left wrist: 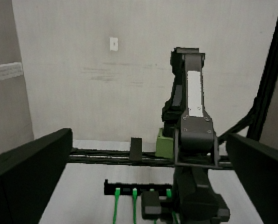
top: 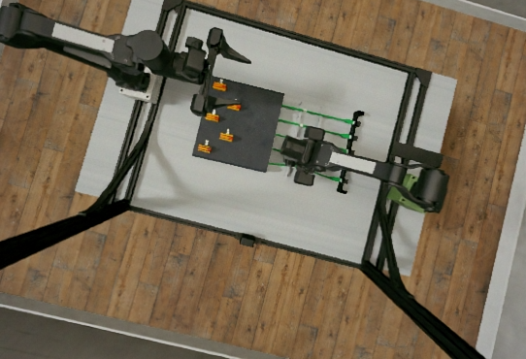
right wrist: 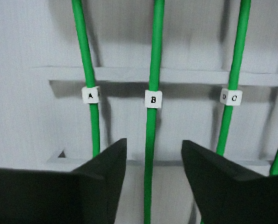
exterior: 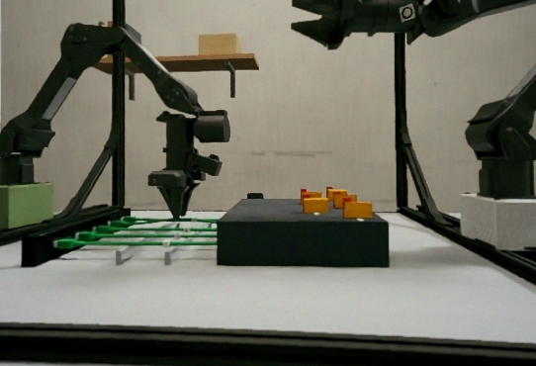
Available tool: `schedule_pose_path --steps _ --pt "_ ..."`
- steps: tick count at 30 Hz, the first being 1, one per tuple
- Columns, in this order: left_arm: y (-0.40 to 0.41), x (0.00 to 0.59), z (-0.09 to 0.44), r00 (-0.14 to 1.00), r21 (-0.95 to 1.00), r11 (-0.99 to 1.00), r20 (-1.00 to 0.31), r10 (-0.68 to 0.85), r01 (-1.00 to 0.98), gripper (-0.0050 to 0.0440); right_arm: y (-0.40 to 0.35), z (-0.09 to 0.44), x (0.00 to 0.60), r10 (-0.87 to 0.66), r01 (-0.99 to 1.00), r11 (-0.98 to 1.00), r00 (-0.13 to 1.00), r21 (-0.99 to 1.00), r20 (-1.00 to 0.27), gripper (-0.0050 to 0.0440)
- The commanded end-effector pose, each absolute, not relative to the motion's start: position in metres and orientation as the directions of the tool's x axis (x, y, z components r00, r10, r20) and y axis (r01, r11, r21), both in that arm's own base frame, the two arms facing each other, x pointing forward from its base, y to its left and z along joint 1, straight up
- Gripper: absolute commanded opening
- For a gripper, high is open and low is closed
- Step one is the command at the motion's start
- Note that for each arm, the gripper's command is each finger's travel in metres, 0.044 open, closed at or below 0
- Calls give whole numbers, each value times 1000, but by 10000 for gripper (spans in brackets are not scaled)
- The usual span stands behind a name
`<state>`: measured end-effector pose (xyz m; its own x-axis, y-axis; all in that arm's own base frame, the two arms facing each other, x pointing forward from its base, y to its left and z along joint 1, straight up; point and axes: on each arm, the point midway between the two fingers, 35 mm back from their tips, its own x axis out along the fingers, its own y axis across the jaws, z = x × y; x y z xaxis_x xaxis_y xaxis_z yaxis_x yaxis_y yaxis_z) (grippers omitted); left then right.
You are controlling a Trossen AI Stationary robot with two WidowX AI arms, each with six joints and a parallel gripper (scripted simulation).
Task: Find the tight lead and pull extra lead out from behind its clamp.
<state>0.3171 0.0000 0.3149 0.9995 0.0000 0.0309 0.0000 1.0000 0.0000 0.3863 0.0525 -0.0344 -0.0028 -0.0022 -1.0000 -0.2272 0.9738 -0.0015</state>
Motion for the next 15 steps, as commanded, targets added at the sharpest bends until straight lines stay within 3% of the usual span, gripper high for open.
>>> schedule_pose_path --steps 1,9,10,15 --pt "0 316 323 999 0 1000 49 0 0 440 54 -18 394 3 -227 974 34 -5 -999 209" --pt "0 316 323 999 0 1000 49 0 0 440 54 -18 394 3 -227 974 34 -5 -999 209" --pt "0 316 323 999 0 1000 49 0 0 440 3 -18 404 0 -233 973 0 0 -1000 209" --pt "0 316 323 999 0 1000 49 0 0 440 3 -18 404 0 -233 973 0 0 -1000 209"
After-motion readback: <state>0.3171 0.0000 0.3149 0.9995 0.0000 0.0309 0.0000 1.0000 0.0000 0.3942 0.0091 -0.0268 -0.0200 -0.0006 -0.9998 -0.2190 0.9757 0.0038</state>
